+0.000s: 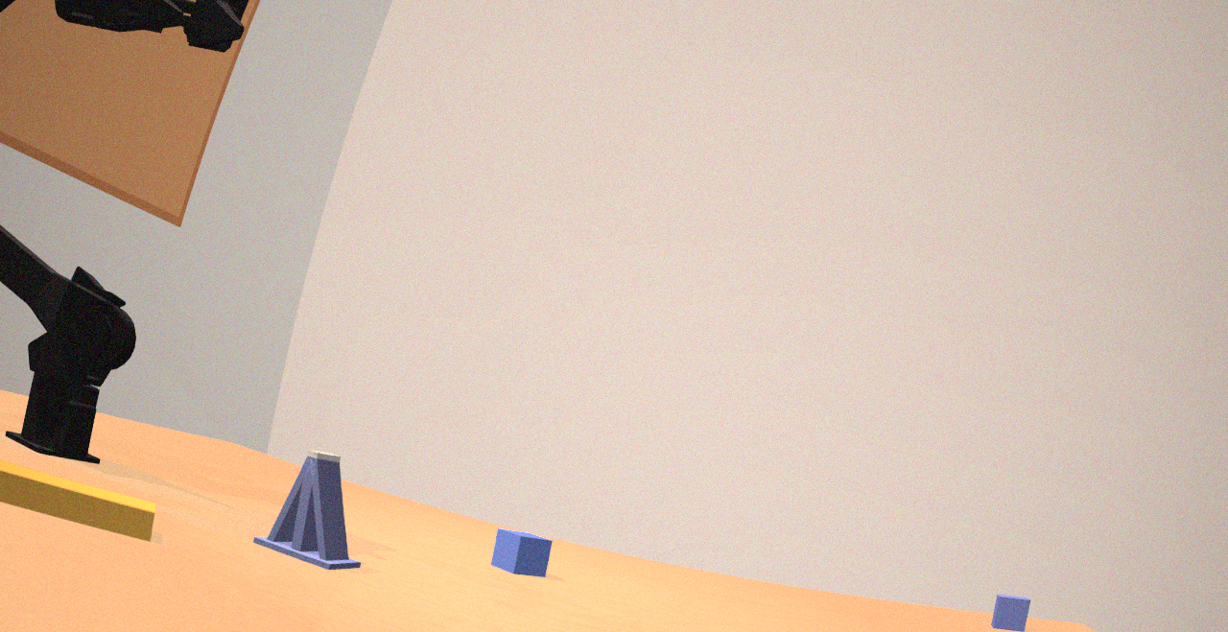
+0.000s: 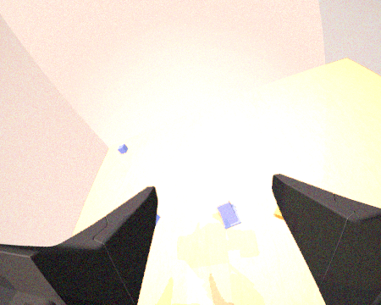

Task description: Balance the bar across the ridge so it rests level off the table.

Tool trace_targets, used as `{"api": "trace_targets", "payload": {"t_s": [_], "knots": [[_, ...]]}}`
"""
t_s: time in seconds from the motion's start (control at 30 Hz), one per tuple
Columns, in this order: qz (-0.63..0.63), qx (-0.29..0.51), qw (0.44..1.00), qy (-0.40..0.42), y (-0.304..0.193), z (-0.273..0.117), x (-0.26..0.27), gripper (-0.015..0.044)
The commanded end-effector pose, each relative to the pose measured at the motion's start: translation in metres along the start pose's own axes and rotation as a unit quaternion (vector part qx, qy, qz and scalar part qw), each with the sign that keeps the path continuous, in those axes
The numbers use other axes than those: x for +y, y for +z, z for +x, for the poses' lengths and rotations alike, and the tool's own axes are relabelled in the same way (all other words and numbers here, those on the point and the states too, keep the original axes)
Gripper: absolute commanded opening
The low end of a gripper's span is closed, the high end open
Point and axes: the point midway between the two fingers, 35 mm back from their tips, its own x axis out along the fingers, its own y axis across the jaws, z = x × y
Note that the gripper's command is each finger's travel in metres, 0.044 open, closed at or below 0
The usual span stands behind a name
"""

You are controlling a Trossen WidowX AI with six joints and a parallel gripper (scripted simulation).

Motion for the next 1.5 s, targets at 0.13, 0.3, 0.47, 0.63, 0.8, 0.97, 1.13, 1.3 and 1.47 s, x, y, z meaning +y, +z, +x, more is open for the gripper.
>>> {"api": "trace_targets", "payload": {"t_s": [0.13, 0.3, 0.47, 0.63, 0.8, 0.97, 1.13, 1.3, 1.47], "knots": [[-0.083, 0.03, 0.995, -0.048, -0.003, 0.015, 0.01, 0.0315], [-0.132, 0.053, 0.987, -0.077, -0.004, 0.025, 0.013, 0.0315], [-0.179, 0.081, 0.975, -0.103, -0.005, 0.036, 0.015, 0.0315], [-0.222, 0.111, 0.961, -0.125, -0.006, 0.048, 0.014, 0.0315], [-0.261, 0.145, 0.944, -0.143, -0.007, 0.06, 0.012, 0.0315], [-0.296, 0.181, 0.925, -0.157, -0.009, 0.072, 0.007, 0.0315], [-0.327, 0.218, 0.904, -0.167, -0.01, 0.084, 0.001, 0.0315], [-0.354, 0.257, 0.883, -0.171, -0.012, 0.095, -0.007, 0.0315], [-0.377, 0.295, 0.861, -0.171, -0.014, 0.106, -0.017, 0.0315]]}}
